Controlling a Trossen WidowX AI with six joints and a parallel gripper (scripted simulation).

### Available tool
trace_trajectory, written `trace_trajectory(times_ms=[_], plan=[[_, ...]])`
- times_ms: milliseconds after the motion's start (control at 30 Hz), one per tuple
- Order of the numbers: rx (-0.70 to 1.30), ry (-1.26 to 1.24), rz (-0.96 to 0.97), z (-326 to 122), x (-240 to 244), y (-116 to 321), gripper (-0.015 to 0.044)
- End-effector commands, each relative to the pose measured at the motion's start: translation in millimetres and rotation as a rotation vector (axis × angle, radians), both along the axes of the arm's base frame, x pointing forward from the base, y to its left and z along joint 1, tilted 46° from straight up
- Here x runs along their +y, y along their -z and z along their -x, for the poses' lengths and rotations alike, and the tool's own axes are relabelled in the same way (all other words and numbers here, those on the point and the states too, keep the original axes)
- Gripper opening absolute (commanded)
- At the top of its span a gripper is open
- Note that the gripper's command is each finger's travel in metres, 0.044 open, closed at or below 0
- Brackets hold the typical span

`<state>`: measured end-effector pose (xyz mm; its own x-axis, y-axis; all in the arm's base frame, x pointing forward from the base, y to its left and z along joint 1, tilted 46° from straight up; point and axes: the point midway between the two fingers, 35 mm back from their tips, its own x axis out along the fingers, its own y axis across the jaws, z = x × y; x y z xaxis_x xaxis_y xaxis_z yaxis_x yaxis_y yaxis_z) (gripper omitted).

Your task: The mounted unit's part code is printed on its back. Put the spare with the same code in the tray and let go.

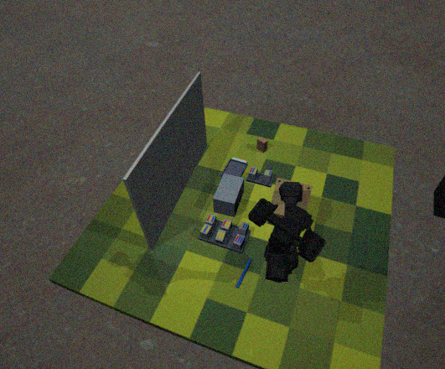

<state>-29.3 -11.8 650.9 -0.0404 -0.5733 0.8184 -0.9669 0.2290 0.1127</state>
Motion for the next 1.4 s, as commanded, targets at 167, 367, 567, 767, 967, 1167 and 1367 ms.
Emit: trace_trajectory(times_ms=[167, 367, 567, 767, 967, 1167, 1367], plan=[[0.0, 0.0, 0.0, 0.0, 0.0, 0.0, 0.044], [0.156, 0.026, -0.11, -24.1, -46.5, 6.4, 0.044], [0.468, 0.053, -0.26, -75.2, -118.0, 29.6, 0.044], [0.858, 0.061, -0.349, -139.0, -179.5, 71.1, 0.044], [1.172, -0.001, -0.342, -200.8, -208.5, 118.1, 0.044], [1.452, -0.046, -0.29, -246.6, -224.6, 161.3, 0.044], [1.714, -0.113, -0.174, -298.0, -225.1, 210.3, 0.044]])
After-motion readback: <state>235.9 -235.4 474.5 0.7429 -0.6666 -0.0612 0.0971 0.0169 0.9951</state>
